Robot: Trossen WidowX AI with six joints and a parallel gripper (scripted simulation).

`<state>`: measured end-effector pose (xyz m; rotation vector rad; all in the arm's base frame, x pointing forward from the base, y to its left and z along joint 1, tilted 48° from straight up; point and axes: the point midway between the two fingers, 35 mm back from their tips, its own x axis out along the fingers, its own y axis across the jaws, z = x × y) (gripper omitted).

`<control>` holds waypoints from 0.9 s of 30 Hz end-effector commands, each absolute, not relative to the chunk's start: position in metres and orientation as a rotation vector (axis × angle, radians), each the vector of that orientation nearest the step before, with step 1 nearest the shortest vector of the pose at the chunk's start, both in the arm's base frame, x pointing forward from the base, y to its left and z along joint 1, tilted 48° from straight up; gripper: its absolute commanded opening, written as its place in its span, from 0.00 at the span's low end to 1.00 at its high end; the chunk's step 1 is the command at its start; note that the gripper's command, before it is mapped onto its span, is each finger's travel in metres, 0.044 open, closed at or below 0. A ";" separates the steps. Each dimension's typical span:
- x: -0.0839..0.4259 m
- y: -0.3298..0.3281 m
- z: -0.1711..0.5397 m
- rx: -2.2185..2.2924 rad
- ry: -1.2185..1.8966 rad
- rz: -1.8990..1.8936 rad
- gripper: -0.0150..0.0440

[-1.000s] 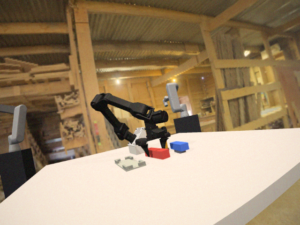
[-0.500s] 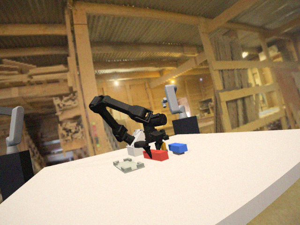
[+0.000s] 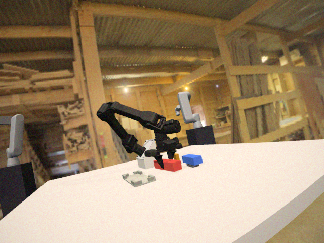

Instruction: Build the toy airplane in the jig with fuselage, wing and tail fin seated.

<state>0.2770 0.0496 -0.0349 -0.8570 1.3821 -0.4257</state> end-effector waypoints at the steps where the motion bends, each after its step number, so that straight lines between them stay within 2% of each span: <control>1: 0.279 0.062 -0.027 -0.846 1.371 -0.416 0.25; 27: 0.262 0.120 0.027 -0.844 1.374 -0.411 0.25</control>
